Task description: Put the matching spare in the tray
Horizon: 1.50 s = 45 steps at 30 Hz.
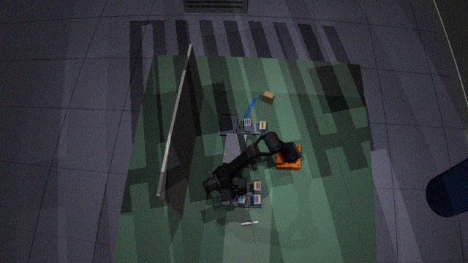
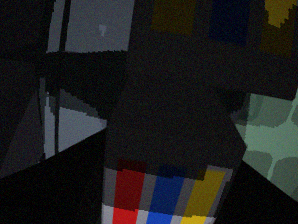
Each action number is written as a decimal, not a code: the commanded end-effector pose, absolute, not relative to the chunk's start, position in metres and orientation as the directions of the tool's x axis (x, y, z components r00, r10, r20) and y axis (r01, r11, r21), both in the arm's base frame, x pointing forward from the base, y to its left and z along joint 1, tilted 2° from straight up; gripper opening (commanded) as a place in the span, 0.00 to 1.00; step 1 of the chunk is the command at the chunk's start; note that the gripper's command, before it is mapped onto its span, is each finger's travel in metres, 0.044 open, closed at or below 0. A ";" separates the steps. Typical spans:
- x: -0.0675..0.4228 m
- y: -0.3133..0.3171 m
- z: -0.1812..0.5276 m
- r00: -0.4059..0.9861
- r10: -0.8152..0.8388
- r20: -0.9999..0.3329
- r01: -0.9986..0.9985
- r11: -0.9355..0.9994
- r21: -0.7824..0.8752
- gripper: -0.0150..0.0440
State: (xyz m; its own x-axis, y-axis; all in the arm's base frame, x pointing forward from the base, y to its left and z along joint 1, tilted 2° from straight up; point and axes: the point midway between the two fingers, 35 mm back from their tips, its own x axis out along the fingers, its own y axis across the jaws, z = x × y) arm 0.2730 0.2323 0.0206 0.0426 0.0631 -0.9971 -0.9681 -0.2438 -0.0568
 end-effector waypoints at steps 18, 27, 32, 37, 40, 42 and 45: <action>0.274 0.232 0.052 0.042 0.061 -0.997 -0.969 -0.243 -0.056 0.25; 0.270 0.227 0.099 0.041 0.058 -0.997 -0.969 -0.241 -0.054 0.25; 0.271 0.228 0.096 0.043 0.058 -0.997 -0.969 -0.240 -0.056 0.25; 0.272 0.230 0.114 0.043 0.059 -0.997 -0.969 -0.241 -0.056 0.25; 0.272 0.231 0.127 0.043 0.059 -0.997 -0.969 -0.241 -0.056 0.25; 0.272 0.232 0.136 0.043 0.059 -0.997 -0.969 -0.241 -0.055 0.25; 0.272 0.232 0.149 0.042 0.059 -0.997 -0.969 -0.241 -0.055 0.25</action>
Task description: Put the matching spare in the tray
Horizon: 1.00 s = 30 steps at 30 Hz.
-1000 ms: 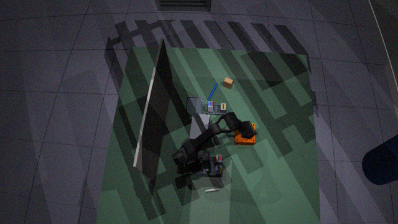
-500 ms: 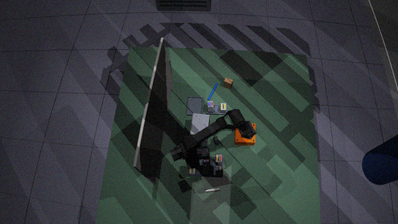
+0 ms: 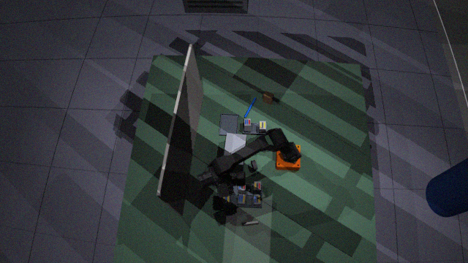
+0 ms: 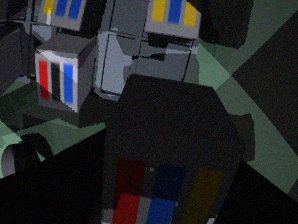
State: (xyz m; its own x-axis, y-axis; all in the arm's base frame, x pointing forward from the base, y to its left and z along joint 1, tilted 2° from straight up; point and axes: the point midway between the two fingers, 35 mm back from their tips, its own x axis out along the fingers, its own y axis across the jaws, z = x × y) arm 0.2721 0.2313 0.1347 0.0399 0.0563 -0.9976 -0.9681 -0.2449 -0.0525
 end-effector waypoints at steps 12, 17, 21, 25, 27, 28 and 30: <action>0.275 0.225 0.172 0.043 0.060 -0.997 -0.970 -0.238 -0.057 0.25; 0.294 0.205 0.172 0.051 0.065 -0.997 -0.972 -0.227 -0.064 0.25; 0.308 0.185 0.171 0.053 0.063 -0.997 -0.972 -0.226 -0.066 0.25; 0.321 0.164 0.171 0.054 0.059 -0.997 -0.972 -0.227 -0.066 0.25; 0.328 0.153 0.170 0.055 0.056 -0.997 -0.972 -0.228 -0.066 0.25; 0.330 0.148 0.170 0.055 0.055 -0.997 -0.971 -0.228 -0.066 0.25; 0.337 0.136 0.170 0.063 0.052 -0.997 -0.972 -0.225 -0.073 0.25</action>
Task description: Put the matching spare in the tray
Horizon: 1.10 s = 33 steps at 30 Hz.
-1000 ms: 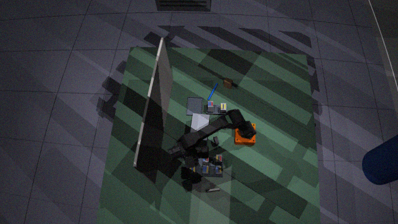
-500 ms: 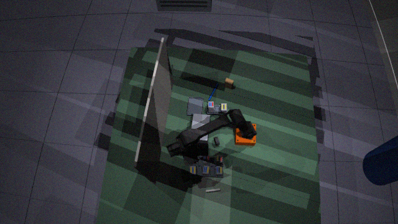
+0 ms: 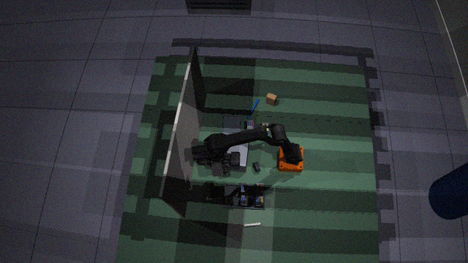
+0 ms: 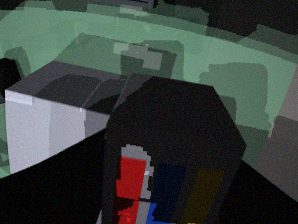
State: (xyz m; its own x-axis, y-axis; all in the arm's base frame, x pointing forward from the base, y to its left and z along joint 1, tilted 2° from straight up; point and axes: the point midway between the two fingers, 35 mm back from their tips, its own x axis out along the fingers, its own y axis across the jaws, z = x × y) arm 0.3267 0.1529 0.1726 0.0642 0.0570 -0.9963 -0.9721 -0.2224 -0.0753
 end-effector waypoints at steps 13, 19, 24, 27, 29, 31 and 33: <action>0.364 0.058 0.168 0.082 0.028 -0.996 -0.974 -0.208 -0.086 0.25; 0.369 0.021 0.166 0.074 0.022 -0.997 -0.976 -0.204 -0.076 0.25; 0.371 -0.011 0.165 0.067 0.020 -0.998 -0.975 -0.212 -0.070 0.25; 0.371 -0.030 0.165 0.064 0.020 -0.998 -0.974 -0.217 -0.067 0.25; 0.370 -0.042 0.164 0.061 0.020 -0.998 -0.974 -0.217 -0.064 0.25; 0.369 -0.055 0.164 0.058 0.022 -0.998 -0.975 -0.214 -0.062 0.25; 0.367 -0.067 0.163 0.055 0.023 -0.998 -0.976 -0.211 -0.059 0.25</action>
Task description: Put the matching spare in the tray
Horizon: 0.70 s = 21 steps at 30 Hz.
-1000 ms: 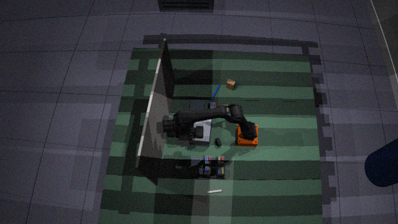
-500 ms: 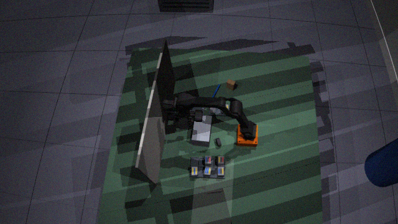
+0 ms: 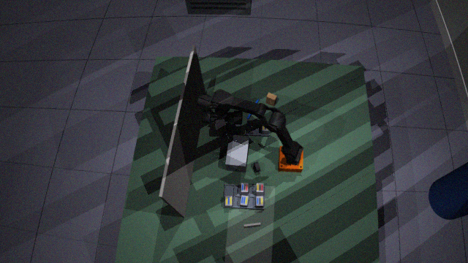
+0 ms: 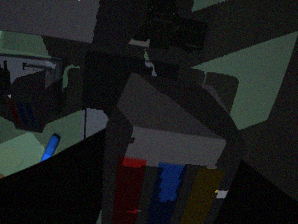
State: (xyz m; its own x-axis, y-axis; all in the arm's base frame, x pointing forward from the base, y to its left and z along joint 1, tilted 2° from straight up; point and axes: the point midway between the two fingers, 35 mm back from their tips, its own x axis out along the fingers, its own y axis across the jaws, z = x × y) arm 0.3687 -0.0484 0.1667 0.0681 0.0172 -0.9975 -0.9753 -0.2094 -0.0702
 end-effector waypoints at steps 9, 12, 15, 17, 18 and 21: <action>0.357 -0.119 0.162 0.049 0.024 -0.998 -0.971 -0.234 -0.054 0.25; 0.356 -0.126 0.162 0.049 0.024 -0.999 -0.969 -0.242 -0.053 0.25; 0.355 -0.126 0.161 0.049 0.024 -0.999 -0.969 -0.242 -0.053 0.25; 0.356 -0.126 0.160 0.049 0.024 -0.999 -0.969 -0.242 -0.053 0.25; 0.356 -0.126 0.160 0.049 0.024 -0.999 -0.969 -0.242 -0.053 0.25; 0.357 -0.127 0.157 0.049 0.024 -0.999 -0.969 -0.242 -0.053 0.25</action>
